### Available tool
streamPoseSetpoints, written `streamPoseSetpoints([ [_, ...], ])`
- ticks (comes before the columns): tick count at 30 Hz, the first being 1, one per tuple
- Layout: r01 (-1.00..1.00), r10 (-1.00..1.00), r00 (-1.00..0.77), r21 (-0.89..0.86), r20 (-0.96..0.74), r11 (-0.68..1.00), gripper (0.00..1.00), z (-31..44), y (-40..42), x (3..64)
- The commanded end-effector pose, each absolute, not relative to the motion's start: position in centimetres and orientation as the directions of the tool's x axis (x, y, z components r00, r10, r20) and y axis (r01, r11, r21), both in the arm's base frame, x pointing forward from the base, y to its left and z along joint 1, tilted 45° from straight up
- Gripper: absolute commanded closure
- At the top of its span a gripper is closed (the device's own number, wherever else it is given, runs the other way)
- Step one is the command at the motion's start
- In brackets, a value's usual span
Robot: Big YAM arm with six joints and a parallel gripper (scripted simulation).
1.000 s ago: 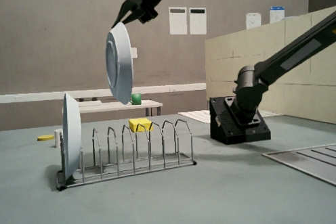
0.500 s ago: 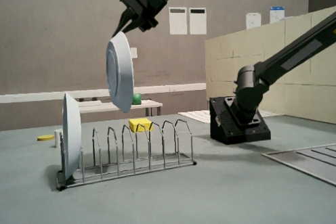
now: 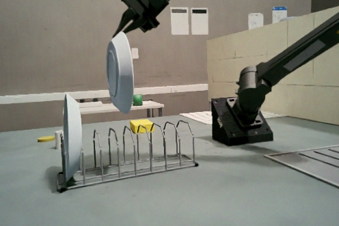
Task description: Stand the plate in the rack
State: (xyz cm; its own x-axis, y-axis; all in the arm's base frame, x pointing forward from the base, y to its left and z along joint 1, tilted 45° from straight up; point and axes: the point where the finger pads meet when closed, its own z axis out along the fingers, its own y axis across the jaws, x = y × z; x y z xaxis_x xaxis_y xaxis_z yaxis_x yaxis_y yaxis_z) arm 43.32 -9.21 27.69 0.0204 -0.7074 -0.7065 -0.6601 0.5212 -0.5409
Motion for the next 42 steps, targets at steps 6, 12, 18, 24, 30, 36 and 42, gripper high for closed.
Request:
streamPoseSetpoints([
  [6,-0.605,-0.738,0.06,-0.612,-0.672,0.508,1.0,30.9,-10.1,43.9],
  [12,-0.617,-0.733,0.061,-0.602,-0.678,0.506,1.0,30.2,-9.3,43.9],
  [18,-0.62,-0.731,0.062,-0.6,-0.68,0.505,1.0,29.6,-8.7,43.9],
  [24,-0.633,-0.724,0.055,-0.585,-0.688,0.507,1.0,28.2,-7.8,43.6],
  [30,-0.614,-0.727,0.04,-0.591,-0.685,0.523,1.0,28.0,-8.5,43.5],
  [36,-0.612,-0.731,0.057,-0.602,-0.68,0.513,1.0,28.4,-7.8,43.9],
  [42,-0.602,-0.733,0.051,-0.606,-0.678,0.519,1.0,28.5,-8.3,43.9],
])
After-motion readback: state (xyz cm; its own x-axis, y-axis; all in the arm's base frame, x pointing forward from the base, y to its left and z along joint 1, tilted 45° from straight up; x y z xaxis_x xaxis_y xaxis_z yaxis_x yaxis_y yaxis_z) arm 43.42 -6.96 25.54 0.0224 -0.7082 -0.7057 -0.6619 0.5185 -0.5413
